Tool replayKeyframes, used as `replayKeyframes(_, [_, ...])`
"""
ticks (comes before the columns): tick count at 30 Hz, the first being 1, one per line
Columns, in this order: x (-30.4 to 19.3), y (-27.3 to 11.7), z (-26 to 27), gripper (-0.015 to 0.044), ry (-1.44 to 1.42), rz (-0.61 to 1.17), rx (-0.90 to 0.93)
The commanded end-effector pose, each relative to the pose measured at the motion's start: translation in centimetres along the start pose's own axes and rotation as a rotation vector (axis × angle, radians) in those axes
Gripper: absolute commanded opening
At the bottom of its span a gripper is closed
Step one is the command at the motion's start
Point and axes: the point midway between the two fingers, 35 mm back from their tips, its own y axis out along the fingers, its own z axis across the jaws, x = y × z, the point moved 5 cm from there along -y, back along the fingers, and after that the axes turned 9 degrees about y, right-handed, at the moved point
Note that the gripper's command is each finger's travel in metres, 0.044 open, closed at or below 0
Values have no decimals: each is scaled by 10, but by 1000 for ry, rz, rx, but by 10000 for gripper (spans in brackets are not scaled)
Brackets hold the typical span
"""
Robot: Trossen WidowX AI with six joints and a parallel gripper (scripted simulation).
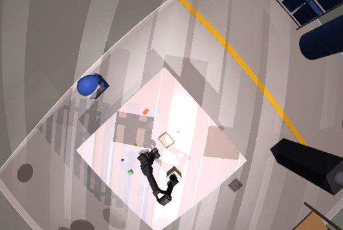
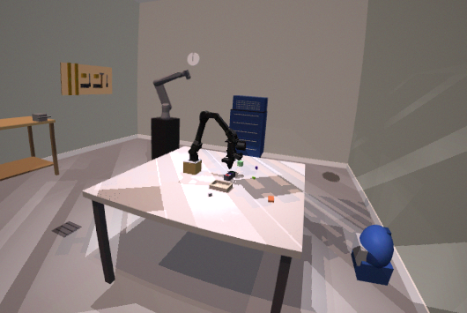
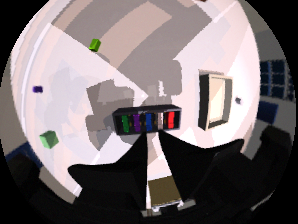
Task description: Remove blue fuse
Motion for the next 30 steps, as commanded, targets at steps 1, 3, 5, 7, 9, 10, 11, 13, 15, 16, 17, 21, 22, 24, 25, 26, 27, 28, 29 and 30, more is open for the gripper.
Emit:
replayKeyframes(1, [0, 4, 0, 73, 8, 3, 7])
replayKeyframes(3, [0, 6, 0, 73, 8, 3, 7])
replayKeyframes(5, [0, 8, 0, 73, 8, 3, 7])
replayKeyframes(7, [0, 10, 0, 73, 8, 3, 7])
replayKeyframes(9, [0, 12, 0, 73, 8, 3, 7])
replayKeyframes(10, [0, 13, 0, 73, 8, 3, 7])
replayKeyframes(11, [0, 14, 0, 73, 8, 3, 7])
replayKeyframes(13, [0, 16, 0, 73, 8, 3, 7])
replayKeyframes(15, [1, 17, 0, 73, 8, 3, 7])
replayKeyframes(16, [1, 18, 0, 73, 8, 3, 7])
replayKeyframes(17, [1, 19, 0, 73, 8, 3, 7])
replayKeyframes(21, [1, 23, 0, 73, 8, 3, 7])
replayKeyframes(22, [1, 24, 0, 73, 8, 3, 7])
replayKeyframes(24, [1, 26, 0, 73, 8, 3, 7])
replayKeyframes(25, [1, 27, 0, 73, 8, 3, 7])
replayKeyframes(26, [1, 28, 0, 73, 8, 3, 7])
replayKeyframes(27, [1, 29, 0, 73, 8, 3, 7])
replayKeyframes(28, [1, 30, 0, 73, 8, 3, 7])
replayKeyframes(29, [1, 30, 0, 73, 8, 3, 7])
replayKeyframes(30, [1, 31, 0, 73, 8, 3, 7])
